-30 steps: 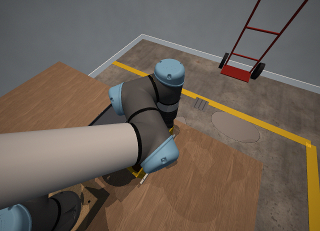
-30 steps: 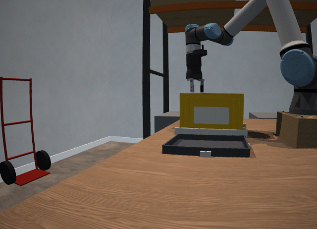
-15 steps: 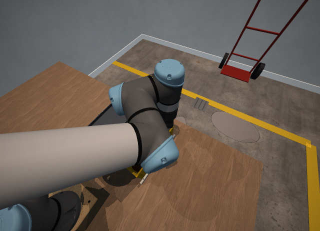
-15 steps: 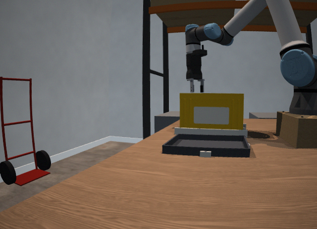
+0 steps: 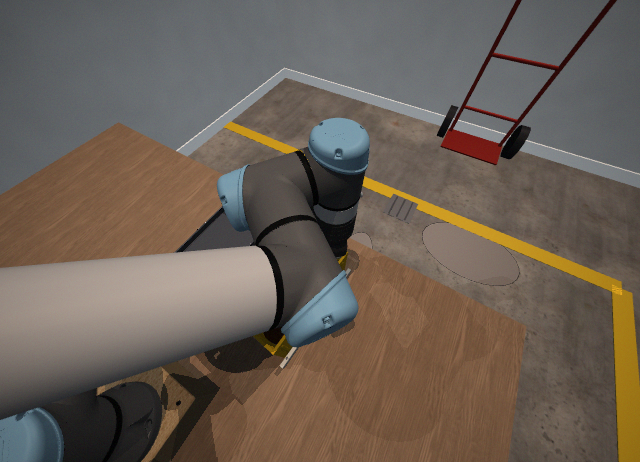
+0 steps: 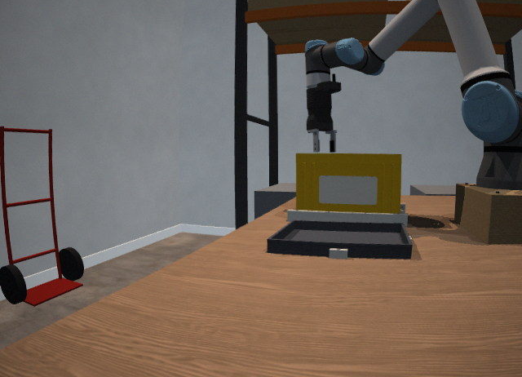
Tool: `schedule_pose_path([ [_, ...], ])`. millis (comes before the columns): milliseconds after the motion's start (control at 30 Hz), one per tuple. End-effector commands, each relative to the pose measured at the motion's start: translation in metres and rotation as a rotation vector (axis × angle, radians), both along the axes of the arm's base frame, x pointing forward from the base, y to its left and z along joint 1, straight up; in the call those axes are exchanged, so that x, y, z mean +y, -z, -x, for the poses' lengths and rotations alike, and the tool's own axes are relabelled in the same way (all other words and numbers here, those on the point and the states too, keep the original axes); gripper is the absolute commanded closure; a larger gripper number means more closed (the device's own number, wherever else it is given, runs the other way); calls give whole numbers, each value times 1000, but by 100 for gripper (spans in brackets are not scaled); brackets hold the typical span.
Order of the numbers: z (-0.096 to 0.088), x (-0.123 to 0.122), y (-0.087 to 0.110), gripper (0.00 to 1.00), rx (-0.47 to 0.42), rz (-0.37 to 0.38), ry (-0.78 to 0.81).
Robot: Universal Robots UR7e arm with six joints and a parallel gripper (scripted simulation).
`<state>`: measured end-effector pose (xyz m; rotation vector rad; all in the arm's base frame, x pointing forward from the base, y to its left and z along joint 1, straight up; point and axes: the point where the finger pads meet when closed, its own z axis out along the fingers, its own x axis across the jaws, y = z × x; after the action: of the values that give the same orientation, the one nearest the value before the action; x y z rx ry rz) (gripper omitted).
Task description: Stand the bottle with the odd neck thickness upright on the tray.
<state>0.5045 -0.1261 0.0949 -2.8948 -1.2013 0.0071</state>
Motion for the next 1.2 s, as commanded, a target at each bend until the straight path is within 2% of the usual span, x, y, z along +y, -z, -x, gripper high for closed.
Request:
schedule_pose_path([
  [0, 0, 0, -1, 0, -2, 1, 0],
  [800, 0, 0, 2, 0, -2, 1, 0],
  [1167, 0, 0, 11, 0, -2, 1, 0],
])
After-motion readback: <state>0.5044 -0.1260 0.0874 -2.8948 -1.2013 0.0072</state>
